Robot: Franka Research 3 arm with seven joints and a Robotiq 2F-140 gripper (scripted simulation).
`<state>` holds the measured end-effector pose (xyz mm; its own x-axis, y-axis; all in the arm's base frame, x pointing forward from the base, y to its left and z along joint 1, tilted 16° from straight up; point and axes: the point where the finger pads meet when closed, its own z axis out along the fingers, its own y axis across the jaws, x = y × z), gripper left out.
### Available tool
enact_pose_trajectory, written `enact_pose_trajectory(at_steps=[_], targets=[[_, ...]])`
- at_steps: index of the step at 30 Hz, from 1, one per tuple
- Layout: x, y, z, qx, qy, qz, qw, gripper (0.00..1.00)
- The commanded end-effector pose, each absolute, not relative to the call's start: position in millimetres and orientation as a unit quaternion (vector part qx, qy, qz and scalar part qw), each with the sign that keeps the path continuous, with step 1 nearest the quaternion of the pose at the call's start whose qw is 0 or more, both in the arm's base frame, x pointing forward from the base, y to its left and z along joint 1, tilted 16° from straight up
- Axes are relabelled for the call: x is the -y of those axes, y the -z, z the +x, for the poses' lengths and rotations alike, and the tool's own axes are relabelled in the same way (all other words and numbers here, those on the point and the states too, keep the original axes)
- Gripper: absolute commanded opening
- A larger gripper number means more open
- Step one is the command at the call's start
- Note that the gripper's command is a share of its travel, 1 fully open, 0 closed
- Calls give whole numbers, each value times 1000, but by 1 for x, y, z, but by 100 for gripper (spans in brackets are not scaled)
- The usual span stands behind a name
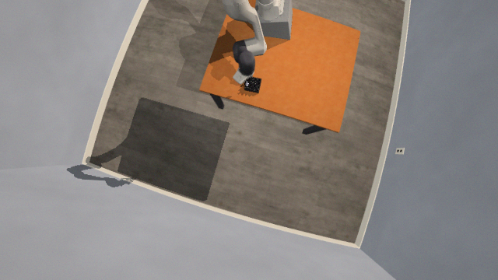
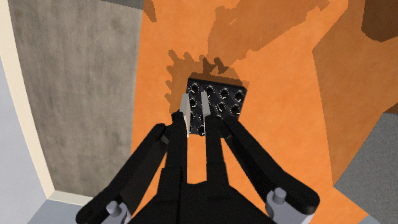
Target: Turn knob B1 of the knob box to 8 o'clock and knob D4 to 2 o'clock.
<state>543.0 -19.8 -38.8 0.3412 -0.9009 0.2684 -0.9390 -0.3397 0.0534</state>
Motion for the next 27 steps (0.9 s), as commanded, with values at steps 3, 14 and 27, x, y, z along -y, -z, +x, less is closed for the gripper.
enact_pose_trajectory(at_steps=[3,14,27], targets=[[21,46,545,567,-98,812,98,12],[24,57,546,567,-98,812,98,12],[27,68,546,567,-98,812,98,12]])
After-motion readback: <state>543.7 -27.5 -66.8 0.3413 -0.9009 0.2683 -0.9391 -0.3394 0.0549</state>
